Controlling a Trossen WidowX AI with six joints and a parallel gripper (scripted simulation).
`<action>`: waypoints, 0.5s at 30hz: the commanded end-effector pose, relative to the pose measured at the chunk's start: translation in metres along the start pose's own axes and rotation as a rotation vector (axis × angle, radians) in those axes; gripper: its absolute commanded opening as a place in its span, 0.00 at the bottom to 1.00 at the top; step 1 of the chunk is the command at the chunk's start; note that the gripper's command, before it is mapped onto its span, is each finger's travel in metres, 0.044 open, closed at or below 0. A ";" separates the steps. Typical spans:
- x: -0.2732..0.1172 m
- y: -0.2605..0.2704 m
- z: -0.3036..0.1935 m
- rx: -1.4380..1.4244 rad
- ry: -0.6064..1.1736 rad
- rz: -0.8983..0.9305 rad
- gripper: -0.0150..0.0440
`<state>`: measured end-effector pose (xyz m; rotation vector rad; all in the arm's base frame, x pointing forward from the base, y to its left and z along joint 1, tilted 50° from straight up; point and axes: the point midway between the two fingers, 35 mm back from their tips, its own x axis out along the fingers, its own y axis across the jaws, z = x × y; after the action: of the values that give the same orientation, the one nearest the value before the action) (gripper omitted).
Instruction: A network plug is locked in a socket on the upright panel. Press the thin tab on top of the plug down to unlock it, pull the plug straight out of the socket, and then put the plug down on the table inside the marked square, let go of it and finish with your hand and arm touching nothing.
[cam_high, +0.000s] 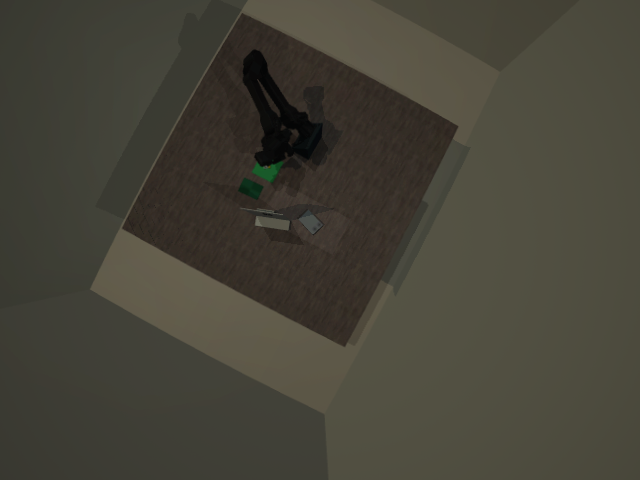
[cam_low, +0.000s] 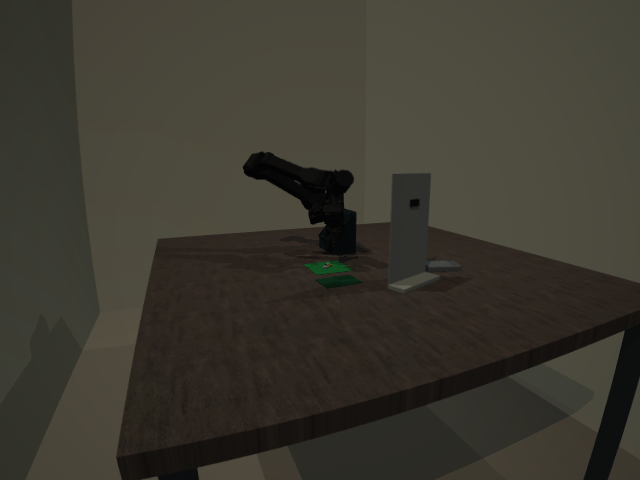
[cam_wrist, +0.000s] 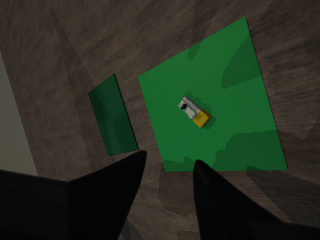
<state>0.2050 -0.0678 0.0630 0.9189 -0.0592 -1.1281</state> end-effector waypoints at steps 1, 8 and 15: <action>-0.002 0.002 0.000 -0.003 -0.005 -0.001 0.52; -0.006 0.003 0.000 -0.003 -0.006 -0.002 0.52; -0.010 0.005 0.000 -0.004 -0.009 -0.002 0.52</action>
<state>0.2038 -0.0605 0.0687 0.9165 -0.0598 -1.1319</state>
